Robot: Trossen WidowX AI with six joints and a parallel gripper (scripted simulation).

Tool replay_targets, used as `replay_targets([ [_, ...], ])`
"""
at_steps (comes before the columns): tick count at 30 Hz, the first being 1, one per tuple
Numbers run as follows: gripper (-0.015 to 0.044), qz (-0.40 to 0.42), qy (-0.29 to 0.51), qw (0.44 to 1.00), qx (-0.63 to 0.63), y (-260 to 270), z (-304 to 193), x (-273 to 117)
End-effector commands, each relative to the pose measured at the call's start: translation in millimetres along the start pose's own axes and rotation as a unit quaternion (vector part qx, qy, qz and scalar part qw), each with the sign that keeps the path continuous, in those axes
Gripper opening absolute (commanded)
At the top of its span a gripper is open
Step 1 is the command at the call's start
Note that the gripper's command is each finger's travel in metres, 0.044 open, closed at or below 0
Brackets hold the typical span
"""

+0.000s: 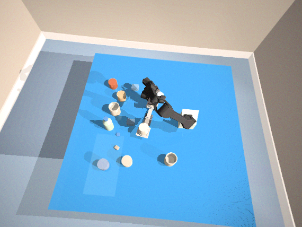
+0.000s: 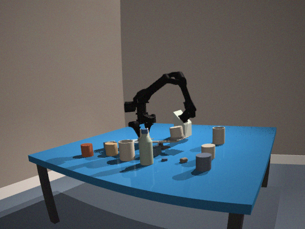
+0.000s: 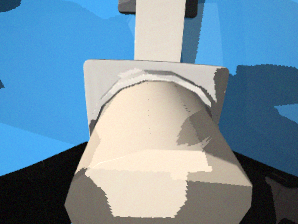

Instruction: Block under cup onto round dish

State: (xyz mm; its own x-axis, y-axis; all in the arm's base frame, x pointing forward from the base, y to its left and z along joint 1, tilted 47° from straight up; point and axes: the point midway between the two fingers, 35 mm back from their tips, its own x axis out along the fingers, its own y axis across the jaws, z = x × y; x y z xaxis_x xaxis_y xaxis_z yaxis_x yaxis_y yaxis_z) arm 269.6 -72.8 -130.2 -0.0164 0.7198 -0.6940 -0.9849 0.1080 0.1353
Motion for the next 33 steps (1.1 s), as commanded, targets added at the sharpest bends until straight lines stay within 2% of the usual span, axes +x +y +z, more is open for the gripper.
replay_targets([
  [1,0.0,-0.004,0.002,1.0,-0.003,-2.7,-1.8,-7.7],
  [33,0.0,-0.005,0.005,1.0,-0.002,-6.6,-4.0,-47.1],
])
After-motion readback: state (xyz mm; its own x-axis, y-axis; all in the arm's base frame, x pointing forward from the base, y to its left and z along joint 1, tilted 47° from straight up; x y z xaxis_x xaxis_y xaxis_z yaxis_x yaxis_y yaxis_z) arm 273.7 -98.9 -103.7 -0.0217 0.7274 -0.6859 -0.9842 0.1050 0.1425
